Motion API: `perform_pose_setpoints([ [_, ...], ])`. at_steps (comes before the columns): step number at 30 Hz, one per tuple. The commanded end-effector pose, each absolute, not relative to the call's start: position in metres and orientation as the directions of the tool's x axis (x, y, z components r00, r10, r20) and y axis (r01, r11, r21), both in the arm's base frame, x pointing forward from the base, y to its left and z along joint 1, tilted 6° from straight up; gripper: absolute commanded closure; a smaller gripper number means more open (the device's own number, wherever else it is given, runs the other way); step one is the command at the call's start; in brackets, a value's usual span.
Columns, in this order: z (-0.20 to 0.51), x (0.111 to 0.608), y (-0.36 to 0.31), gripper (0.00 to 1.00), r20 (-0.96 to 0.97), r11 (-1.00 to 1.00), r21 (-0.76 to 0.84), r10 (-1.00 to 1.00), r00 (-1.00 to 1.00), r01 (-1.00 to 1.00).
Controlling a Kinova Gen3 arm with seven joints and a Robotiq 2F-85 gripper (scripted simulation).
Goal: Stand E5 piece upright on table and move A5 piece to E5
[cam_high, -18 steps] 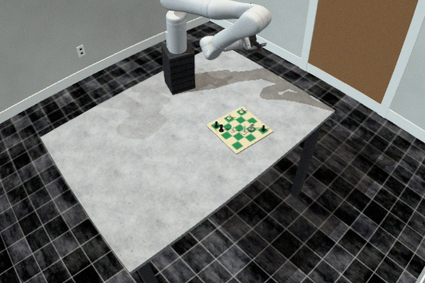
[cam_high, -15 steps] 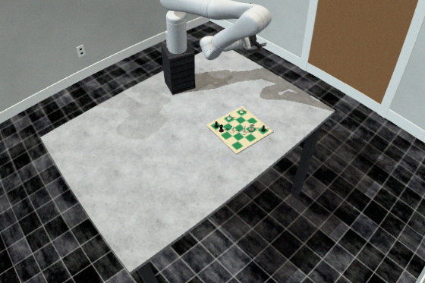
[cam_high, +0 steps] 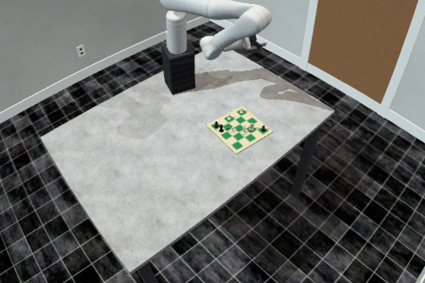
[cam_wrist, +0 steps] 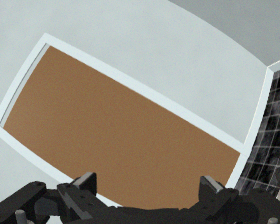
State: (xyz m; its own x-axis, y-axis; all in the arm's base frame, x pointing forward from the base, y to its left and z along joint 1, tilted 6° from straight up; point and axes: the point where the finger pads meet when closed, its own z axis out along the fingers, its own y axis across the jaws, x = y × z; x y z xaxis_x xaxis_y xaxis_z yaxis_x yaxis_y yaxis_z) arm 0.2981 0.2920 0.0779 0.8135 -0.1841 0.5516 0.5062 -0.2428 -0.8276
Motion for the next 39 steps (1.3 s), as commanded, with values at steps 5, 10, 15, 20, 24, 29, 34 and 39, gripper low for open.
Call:
perform_pose_setpoints([
  [5,0.079,0.298,0.292,0.00,0.553,-0.241,-0.827,-0.183,0.812,0.509],
  [10,0.081,0.297,0.293,0.00,0.560,-0.233,-0.823,-0.179,0.809,0.518],
  [15,0.084,0.296,0.295,0.00,0.570,-0.221,-0.817,-0.170,0.804,0.533],
  [20,0.090,0.295,0.297,0.00,0.587,-0.201,-0.806,-0.157,0.794,0.556],
  [24,0.097,0.292,0.300,0.00,0.612,-0.172,-0.789,-0.138,0.779,0.590],
  [29,0.109,0.286,0.304,0.00,0.654,-0.121,-0.756,-0.105,0.749,0.643],
  [34,0.117,0.281,0.306,0.00,0.686,-0.083,-0.727,-0.080,0.723,0.681],
  [39,0.131,0.270,0.309,0.00,0.749,-0.005,-0.662,-0.032,0.662,0.750],
])
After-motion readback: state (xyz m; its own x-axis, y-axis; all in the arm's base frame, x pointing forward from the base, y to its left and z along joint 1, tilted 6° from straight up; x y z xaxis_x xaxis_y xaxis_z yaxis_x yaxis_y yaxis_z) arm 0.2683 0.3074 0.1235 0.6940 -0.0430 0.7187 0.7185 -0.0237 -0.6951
